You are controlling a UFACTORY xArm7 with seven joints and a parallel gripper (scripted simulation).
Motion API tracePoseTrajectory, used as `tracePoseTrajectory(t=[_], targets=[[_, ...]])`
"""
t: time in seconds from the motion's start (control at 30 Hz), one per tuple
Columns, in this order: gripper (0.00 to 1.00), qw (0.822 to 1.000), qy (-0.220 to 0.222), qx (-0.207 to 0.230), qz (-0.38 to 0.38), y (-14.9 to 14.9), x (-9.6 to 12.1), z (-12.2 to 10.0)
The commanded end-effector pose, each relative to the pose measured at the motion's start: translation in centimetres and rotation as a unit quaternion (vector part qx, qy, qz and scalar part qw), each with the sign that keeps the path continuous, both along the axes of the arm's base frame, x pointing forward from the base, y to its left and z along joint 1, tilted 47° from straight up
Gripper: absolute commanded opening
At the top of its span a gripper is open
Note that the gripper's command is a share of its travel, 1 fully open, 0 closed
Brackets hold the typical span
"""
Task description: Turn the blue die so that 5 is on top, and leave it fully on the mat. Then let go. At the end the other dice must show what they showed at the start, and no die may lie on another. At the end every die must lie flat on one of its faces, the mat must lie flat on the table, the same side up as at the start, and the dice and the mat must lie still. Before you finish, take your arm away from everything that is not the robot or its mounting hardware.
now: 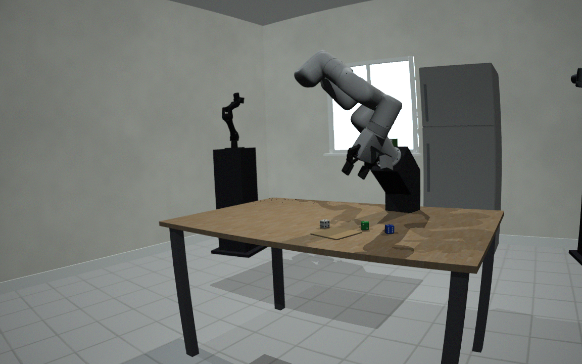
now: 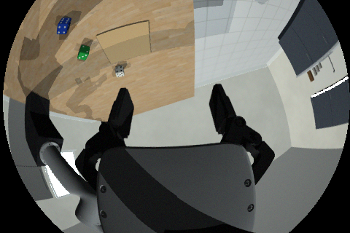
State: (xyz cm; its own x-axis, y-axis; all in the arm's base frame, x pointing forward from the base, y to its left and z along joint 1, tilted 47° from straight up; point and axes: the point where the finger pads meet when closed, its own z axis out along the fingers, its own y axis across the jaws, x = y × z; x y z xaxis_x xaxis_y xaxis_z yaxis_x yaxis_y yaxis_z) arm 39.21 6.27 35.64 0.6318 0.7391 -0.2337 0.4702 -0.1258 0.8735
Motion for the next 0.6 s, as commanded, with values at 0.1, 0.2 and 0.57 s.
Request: tracePoseTrajectory(t=[0.1,0.2,0.57], targets=[[1.00,0.993,-0.036,0.090,-0.072,-9.7,0.4,0.0],[1.00,0.985,-0.050,0.128,-0.101,-13.5,-0.2,-0.8],[1.00,0.947,-0.093,0.252,-0.176,-21.8,-3.2,-4.7]])
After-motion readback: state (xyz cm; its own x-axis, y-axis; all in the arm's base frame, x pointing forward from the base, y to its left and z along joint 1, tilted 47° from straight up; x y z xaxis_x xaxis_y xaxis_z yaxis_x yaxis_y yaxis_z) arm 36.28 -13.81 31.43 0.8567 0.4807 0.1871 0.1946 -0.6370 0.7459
